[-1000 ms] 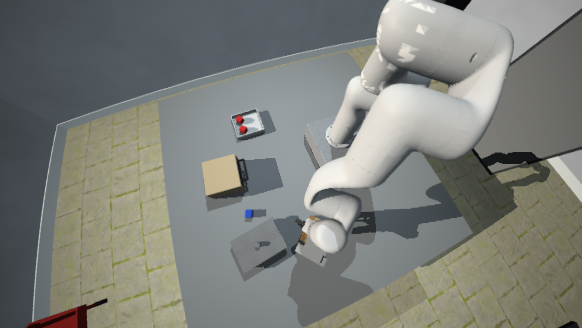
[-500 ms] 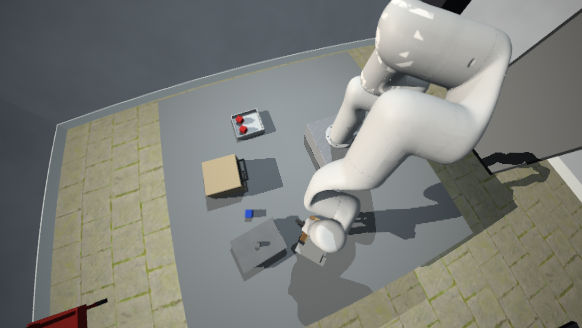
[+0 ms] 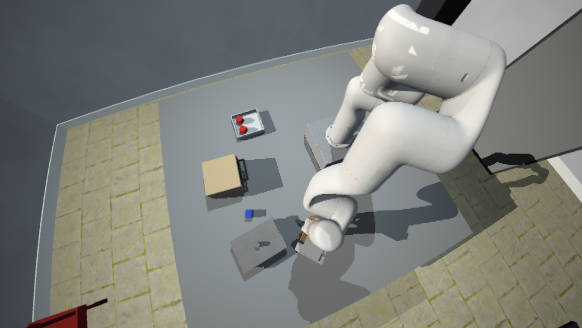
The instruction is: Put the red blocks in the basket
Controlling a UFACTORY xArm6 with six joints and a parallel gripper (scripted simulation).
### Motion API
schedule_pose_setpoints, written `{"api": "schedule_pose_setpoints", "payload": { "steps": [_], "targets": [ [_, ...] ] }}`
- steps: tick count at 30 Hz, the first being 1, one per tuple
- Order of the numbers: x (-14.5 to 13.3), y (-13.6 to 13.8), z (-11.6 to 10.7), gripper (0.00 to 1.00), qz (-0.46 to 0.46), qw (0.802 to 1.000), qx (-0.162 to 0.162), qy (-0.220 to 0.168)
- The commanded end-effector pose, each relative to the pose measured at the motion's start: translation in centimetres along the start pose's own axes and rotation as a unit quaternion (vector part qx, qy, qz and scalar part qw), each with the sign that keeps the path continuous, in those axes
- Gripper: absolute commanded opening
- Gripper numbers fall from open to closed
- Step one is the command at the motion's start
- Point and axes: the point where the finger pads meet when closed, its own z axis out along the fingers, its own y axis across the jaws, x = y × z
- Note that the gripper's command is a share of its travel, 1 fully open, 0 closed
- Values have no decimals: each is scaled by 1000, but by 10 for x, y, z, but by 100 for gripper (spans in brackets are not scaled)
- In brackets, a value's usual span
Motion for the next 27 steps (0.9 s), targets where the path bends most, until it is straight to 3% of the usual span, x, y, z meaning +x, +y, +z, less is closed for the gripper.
{"api": "schedule_pose_setpoints", "payload": {
  "steps": [1,27],
  "targets": [
    [2,0,4,90,0,1000,0,2],
    [2,0,24,90,0,1000,0,2]
  ]
}}
